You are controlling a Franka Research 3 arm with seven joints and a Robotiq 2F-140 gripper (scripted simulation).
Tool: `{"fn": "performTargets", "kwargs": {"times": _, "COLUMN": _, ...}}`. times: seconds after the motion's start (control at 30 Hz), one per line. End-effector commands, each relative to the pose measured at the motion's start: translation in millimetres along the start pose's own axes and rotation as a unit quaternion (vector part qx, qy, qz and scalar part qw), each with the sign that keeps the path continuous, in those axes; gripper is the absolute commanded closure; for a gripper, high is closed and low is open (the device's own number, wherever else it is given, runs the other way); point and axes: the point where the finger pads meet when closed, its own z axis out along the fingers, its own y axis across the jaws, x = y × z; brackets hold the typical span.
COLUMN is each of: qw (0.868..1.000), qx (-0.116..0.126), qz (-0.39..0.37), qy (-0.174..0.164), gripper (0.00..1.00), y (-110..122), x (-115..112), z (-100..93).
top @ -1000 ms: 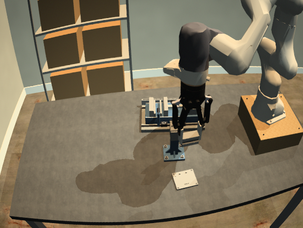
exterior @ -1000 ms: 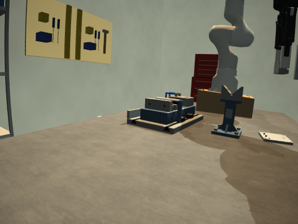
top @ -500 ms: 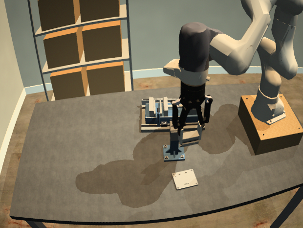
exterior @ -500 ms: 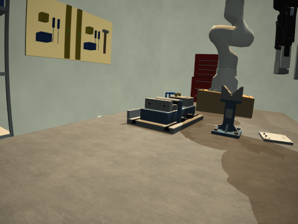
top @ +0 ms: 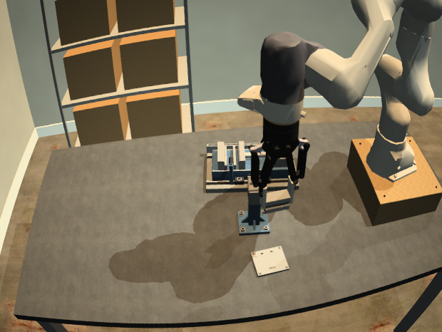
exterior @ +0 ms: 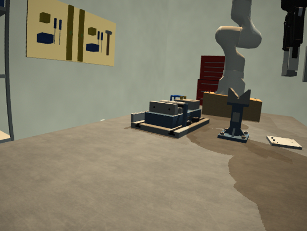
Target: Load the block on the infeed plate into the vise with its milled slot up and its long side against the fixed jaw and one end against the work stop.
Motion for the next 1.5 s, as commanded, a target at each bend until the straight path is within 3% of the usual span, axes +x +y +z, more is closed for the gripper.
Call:
{"fn": "performTargets", "kwargs": {"times": 0.0, "qw": 1.000, "qx": 0.002, "qz": -0.002, "qy": 0.000, "gripper": 1.00, "y": -2.3, "x": 3.3, "z": -2.6}}
{"fn": "performTargets", "kwargs": {"times": 0.6, "qw": 1.000, "qx": 0.003, "qz": 0.011, "qy": 0.000, "gripper": 1.00, "y": -6.9, "x": 26.2, "z": -2.7}}
{"fn": "performTargets", "kwargs": {"times": 1.47, "qw": 0.999, "qx": 0.006, "qz": 0.051, "qy": -0.001, "gripper": 1.00, "y": -14.0, "x": 95.2, "z": -2.5}}
